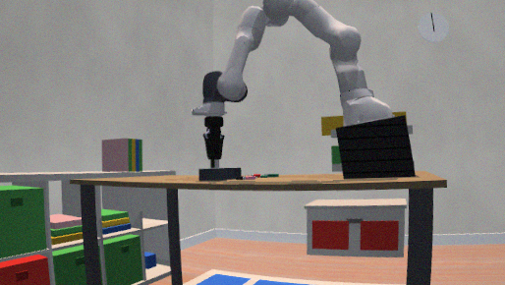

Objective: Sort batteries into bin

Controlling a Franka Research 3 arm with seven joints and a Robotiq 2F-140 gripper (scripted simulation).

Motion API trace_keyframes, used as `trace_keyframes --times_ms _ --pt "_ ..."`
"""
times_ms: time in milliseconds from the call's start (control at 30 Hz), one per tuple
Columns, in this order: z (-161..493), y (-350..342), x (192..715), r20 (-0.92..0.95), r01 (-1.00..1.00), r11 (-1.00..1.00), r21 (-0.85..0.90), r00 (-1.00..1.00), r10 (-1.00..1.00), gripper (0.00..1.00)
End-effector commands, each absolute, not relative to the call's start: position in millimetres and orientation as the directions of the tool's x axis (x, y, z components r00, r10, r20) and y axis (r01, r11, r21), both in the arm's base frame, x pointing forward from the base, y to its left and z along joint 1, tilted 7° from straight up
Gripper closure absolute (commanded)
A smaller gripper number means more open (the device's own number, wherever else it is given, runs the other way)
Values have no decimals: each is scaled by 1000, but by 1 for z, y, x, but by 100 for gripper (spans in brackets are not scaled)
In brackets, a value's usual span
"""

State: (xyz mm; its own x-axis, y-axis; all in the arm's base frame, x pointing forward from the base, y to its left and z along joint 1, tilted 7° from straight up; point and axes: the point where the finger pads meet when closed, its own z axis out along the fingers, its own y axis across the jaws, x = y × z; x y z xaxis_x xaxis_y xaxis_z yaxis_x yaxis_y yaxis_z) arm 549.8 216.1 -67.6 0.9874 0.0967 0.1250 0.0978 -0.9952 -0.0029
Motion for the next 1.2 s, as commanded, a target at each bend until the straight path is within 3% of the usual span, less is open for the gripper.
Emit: trace_keyframes --times_ms 0,1167 --pt "-67 217 551 128 93 -996 -7 988 91 95" --pt "-41 217 548 128 93 -996 -7 988 91 95"
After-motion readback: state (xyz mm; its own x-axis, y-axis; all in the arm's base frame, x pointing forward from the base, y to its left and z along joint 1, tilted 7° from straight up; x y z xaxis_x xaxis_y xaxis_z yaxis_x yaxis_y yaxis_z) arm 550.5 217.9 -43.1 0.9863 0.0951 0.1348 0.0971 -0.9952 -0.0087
